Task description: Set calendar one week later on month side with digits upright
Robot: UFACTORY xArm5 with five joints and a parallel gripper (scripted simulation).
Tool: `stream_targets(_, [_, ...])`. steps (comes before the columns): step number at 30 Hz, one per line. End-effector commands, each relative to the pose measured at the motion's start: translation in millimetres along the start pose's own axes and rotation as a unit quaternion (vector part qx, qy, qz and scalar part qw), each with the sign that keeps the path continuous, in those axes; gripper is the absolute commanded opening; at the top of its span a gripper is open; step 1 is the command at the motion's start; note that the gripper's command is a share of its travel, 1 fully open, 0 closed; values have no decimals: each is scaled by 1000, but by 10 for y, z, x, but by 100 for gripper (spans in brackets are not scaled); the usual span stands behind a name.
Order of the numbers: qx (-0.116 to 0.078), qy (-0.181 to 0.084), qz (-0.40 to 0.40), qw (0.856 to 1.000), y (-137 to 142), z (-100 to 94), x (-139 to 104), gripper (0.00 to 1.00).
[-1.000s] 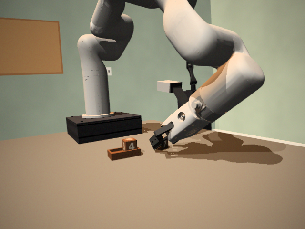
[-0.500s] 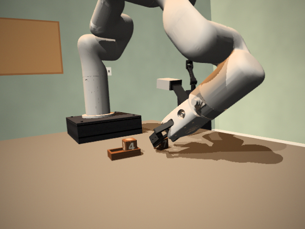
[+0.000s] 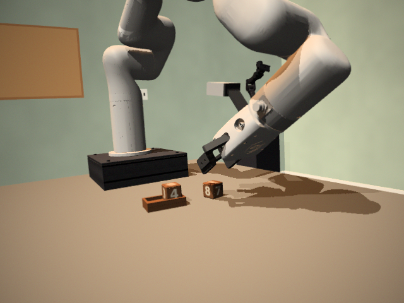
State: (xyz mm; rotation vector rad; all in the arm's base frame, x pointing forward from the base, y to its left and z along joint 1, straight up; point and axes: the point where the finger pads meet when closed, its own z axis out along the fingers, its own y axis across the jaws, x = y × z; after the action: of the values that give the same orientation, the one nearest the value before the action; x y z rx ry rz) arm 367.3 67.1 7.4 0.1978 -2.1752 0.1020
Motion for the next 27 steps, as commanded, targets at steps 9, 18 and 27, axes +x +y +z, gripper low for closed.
stream_targets(9, [0, -1, 0, 1000, 0, -127, 172, 69])
stream_targets(18, [0, -15, 0, 1000, 0, -132, 177, 69])
stream_targets(27, [0, -118, 0, 993, -1, -141, 217, 69])
